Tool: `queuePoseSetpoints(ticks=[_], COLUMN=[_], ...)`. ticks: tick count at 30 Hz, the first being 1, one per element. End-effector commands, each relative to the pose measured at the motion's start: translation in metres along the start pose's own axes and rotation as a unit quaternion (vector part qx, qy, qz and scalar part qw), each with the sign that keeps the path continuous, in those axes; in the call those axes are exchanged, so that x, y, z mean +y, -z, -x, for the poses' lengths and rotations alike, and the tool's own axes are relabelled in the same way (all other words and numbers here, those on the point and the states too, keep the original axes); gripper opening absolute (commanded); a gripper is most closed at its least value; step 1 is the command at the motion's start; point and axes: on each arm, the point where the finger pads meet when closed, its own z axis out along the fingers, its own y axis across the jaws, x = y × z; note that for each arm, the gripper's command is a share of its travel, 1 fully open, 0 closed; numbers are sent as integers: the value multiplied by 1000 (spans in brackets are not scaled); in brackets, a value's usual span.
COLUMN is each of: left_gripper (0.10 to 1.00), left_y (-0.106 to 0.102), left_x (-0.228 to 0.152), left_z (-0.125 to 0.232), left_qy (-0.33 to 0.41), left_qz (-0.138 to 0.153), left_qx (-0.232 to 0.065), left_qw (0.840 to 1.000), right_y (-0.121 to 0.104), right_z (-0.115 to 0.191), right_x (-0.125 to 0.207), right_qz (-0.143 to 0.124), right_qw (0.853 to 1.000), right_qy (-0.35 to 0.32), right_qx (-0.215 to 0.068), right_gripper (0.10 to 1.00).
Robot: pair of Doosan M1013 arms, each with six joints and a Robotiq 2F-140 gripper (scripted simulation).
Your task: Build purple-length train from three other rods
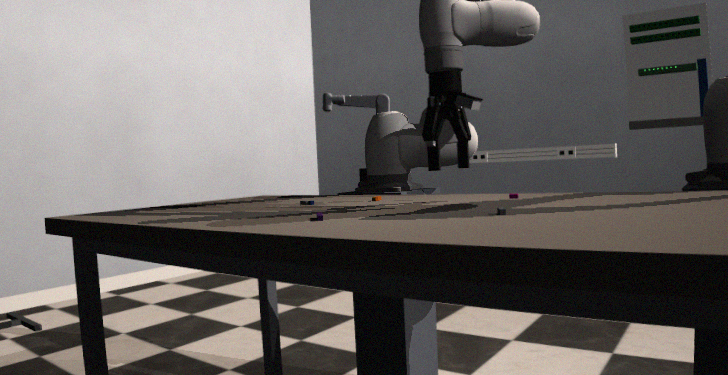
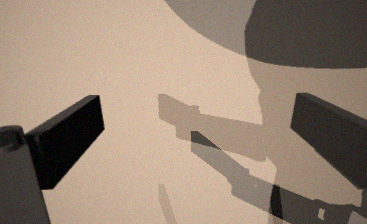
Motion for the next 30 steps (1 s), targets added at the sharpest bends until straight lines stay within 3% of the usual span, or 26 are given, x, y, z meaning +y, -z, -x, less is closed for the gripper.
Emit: queuePoseSetpoints(ticks=[1,9,30], left_gripper=[1000,1000,1000], left_y=[0,0,0], left_x=[0,0,0], left_z=[0,0,0], left_qy=[0,0,0], left_qz=[0,0,0], left_qx=[0,0,0], left_qw=[1000,1000,1000], right_y=[-1,-4,-5], right_z=[-41,-105,-108], right_x=[-10,-36,-37], right_qz=[0,0,0], right_qw=[1000,1000,1000], right_qy=[-1,-1,-1], right_qx=[-1,-1,-1], right_gripper=[1000,1000,1000])
